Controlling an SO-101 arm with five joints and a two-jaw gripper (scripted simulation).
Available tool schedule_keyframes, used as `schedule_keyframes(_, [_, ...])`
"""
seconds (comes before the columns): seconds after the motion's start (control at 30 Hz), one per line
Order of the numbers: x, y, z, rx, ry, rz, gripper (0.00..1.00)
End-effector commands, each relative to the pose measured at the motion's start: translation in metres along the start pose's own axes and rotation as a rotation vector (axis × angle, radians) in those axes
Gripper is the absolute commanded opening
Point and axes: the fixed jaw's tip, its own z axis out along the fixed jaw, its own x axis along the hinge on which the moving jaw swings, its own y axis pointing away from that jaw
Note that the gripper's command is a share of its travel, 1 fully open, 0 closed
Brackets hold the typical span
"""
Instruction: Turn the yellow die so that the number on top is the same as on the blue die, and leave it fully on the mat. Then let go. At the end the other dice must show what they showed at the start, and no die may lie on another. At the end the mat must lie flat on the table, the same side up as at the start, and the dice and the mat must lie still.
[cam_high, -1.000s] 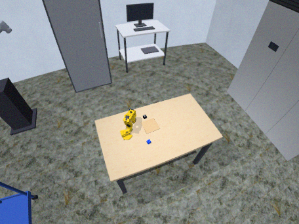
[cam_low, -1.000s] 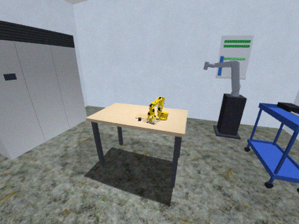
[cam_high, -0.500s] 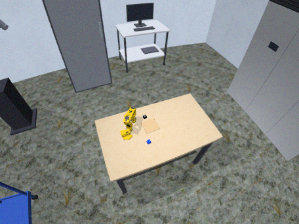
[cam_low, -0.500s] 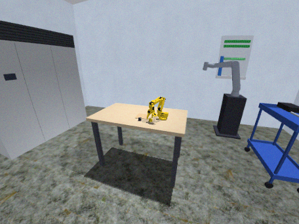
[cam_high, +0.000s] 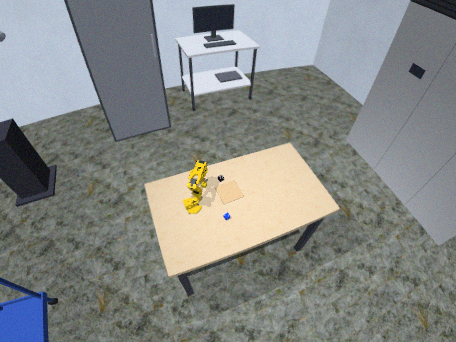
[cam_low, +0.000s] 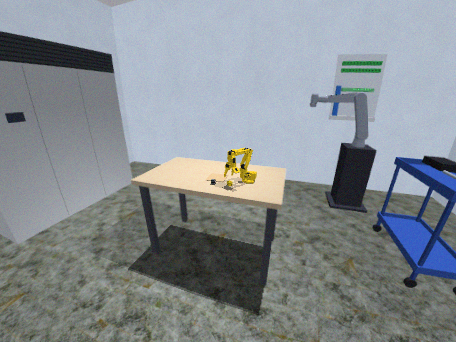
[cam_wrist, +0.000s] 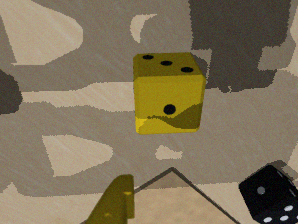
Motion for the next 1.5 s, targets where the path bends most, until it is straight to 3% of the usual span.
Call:
schedule_keyframes(0.0, [-0.001, -0.005, -0.009, 0.056, -0.002, -0.002, 0.36])
schedule_keyframes(0.73, [-0.001, -0.006, -0.011, 0.074, -0.002, -0.002, 0.36])
schedule_keyframes(0.87, [-0.001, -0.008, -0.018, 0.138, -0.002, -0.002, 0.36])
schedule_keyframes(1.07, [-0.001, -0.011, -0.038, 0.306, -0.002, -0.002, 0.35])
schedule_keyframes(1.13, [-0.001, -0.011, -0.038, 0.306, -0.002, -0.002, 0.35])
schedule_keyframes(1.33, [-0.001, -0.011, -0.057, 0.475, -0.003, -0.002, 0.35])
schedule_keyframes(1.47, [-0.001, -0.010, -0.065, 0.539, -0.003, -0.002, 0.35])
